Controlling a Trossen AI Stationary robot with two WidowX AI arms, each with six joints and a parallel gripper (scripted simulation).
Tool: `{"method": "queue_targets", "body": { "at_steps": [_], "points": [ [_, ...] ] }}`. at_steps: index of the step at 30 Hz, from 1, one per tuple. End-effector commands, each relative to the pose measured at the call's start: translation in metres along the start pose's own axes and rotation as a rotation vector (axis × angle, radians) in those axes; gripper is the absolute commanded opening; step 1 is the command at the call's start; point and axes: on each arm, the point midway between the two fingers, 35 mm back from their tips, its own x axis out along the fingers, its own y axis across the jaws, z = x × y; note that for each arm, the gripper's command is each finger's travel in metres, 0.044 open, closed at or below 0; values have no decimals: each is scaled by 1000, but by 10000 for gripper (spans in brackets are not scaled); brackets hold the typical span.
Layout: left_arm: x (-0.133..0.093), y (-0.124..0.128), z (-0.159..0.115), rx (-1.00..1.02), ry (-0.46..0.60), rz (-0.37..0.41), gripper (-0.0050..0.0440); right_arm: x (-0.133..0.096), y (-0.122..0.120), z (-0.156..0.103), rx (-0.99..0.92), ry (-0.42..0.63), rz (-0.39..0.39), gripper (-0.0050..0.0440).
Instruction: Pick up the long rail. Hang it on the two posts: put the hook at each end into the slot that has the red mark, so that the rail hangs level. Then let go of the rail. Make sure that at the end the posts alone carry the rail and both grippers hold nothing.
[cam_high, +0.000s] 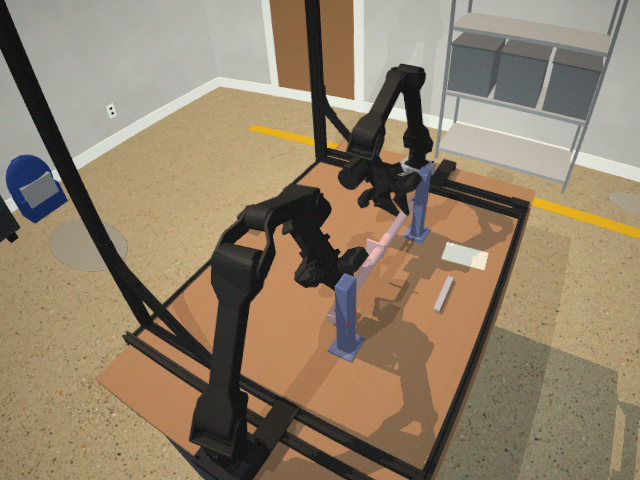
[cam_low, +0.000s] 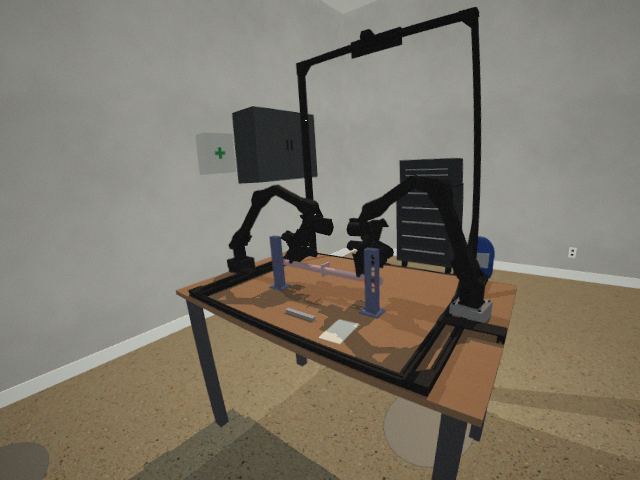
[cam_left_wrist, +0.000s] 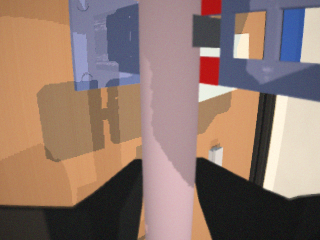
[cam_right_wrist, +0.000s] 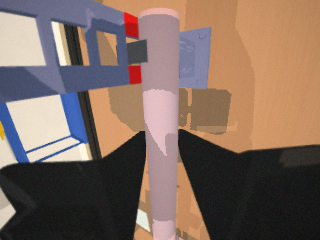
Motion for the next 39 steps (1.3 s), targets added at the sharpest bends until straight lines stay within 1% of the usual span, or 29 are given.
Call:
{"method": "queue_targets", "body": {
  "at_steps": [1,29,30,38,39],
  "points": [
    [1,-4,1,3,0,-13,0,-3,5,0,3,9,4,0],
    [12,5,0,3,0,-13,0,8,-3,0,3,9,4,0],
    [6,5,-1,-3,7,3,24,6,-4,1,-3,2,-3,24],
    [6,5,-1,-3,7,3,216,6,-4,1,-3,2,-3,216],
    [6,5,-1,-3,7,3,216,6,-4,1,-3,2,-3,216]
  ]
}}
